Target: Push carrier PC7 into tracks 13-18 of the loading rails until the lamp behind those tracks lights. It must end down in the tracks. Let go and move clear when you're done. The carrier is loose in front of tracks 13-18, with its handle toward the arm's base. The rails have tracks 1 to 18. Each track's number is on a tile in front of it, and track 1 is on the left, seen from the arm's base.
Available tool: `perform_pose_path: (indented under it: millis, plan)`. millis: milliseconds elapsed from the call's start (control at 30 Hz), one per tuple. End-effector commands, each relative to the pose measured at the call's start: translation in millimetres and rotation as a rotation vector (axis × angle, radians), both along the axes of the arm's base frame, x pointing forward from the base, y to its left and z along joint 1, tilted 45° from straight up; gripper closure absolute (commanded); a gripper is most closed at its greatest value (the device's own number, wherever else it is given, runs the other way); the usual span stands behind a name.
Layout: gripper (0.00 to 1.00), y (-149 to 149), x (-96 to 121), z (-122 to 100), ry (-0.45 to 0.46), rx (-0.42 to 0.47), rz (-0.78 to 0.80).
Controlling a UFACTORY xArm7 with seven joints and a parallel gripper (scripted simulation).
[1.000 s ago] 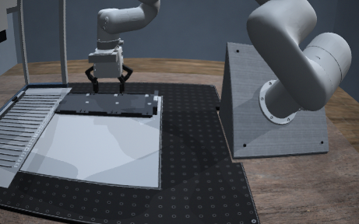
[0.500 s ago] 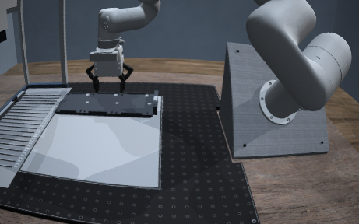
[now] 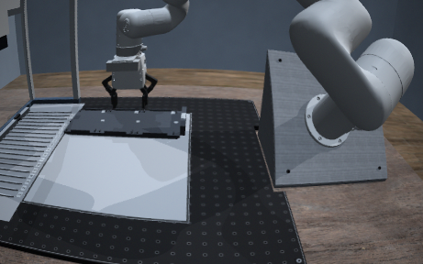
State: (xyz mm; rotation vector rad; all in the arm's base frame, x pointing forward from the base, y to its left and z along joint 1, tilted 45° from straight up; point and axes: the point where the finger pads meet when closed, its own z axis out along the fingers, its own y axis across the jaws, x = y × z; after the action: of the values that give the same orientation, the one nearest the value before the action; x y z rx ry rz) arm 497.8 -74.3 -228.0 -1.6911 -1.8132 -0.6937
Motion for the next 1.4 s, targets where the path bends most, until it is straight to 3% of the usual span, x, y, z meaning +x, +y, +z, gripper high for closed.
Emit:
perform_pose_path:
  millis: [0, 1367]
  plan:
    - [0.00, -5, 2, -1, -0.003, -0.004, -0.003]
    - [0.00, -22, 3, -17, -0.003, -0.004, -0.003]
